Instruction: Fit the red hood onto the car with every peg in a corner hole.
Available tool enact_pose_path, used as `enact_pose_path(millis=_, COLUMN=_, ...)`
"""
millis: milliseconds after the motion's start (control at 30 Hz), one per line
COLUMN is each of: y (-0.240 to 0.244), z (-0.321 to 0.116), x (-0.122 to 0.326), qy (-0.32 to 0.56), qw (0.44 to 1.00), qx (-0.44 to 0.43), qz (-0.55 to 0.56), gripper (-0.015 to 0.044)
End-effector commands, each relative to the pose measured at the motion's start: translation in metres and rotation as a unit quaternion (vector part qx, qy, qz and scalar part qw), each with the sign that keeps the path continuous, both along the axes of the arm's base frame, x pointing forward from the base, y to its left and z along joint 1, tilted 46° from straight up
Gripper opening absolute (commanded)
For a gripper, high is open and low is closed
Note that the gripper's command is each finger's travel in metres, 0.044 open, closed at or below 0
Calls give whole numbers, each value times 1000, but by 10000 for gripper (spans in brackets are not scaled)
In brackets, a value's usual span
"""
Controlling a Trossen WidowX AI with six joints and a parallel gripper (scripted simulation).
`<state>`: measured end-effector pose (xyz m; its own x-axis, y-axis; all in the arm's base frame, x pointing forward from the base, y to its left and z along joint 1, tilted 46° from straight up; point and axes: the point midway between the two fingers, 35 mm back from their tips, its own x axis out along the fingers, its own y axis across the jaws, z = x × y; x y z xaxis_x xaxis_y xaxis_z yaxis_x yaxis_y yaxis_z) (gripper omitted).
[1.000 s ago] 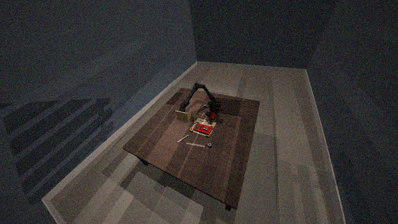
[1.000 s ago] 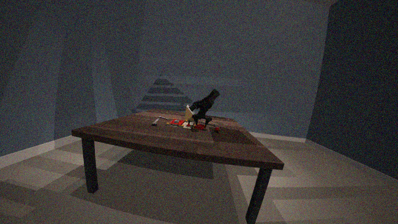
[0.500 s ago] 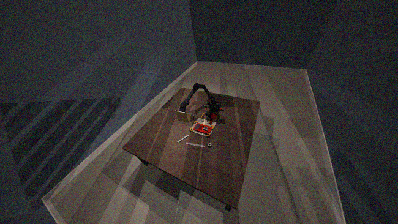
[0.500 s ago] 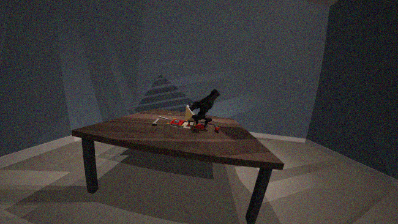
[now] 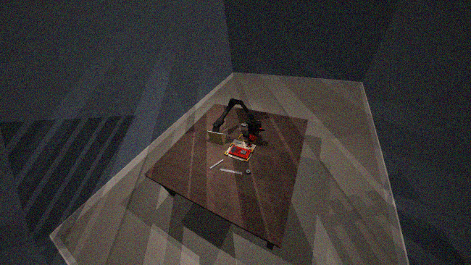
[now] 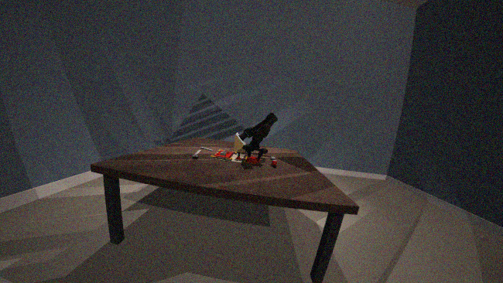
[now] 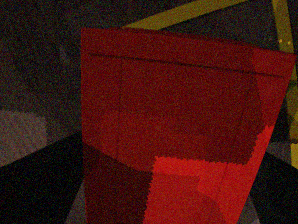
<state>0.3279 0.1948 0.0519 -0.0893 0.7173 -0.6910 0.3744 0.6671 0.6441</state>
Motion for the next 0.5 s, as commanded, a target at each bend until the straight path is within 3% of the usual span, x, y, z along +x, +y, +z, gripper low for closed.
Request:
enact_pose_path(millis=0, y=-5, z=6, x=2, qy=-4, qw=1000, qx=1, qz=-1, gripper=85)
enact_pose_path(millis=100, y=-11, z=12, x=3, qy=-4, qw=1000, qx=1, qz=-1, gripper=6)
enact_pose_path(millis=467, y=-42, z=42, x=7, qy=-5, qw=1000, qx=0, qz=-1, gripper=0)
